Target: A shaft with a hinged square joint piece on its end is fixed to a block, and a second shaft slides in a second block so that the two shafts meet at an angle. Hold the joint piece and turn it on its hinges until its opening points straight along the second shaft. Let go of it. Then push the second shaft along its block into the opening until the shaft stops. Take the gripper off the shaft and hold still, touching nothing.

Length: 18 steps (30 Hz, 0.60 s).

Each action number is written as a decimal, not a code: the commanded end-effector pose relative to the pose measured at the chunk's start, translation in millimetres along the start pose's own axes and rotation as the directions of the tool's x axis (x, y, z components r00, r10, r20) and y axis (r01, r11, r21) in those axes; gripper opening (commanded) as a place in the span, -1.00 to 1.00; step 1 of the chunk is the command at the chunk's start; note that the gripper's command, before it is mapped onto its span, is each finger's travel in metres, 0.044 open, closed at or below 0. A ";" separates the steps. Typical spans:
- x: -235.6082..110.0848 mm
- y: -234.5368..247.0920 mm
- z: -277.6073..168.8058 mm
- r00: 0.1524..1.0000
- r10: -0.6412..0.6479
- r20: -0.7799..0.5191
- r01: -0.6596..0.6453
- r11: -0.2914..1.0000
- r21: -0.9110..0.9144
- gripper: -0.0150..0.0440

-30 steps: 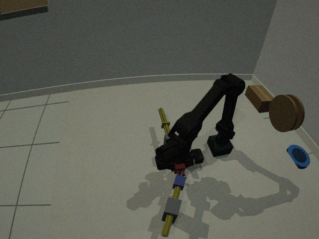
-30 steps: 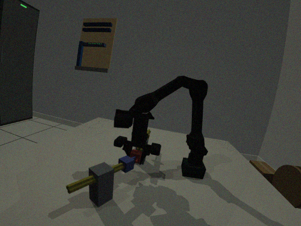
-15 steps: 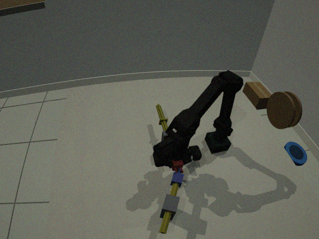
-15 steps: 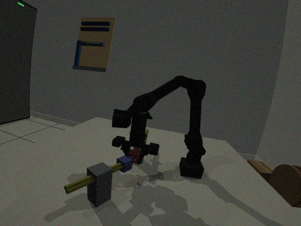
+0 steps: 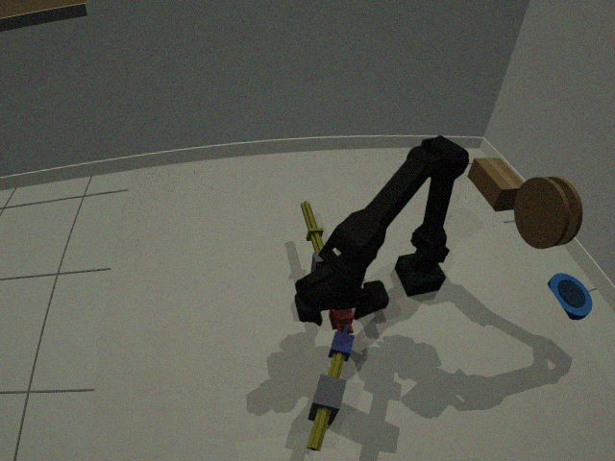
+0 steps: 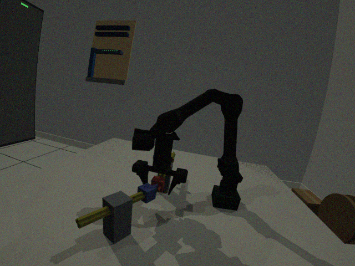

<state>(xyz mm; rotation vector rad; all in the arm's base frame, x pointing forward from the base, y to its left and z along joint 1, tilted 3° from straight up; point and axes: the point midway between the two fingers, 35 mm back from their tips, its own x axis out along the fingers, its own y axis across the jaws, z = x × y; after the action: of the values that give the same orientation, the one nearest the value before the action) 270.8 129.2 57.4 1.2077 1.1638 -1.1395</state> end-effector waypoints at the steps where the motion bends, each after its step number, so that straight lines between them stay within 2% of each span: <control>1: 0.0 0.0 -0.1 1.000 0.000 -0.001 0.000 1.000 0.001 1.00; 10: -1.6 0.0 0.0 1.000 0.000 -0.005 0.000 1.000 0.001 1.00; 14: -27.5 -1.2 1.5 0.997 0.005 -0.074 -0.005 1.000 0.001 1.00; 18: -29.1 -1.3 1.6 0.997 0.005 -0.078 -0.005 1.000 0.001 1.00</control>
<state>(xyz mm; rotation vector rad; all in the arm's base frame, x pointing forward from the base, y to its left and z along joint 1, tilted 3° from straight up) 269.5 127.2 84.5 1.2655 1.1995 -1.1008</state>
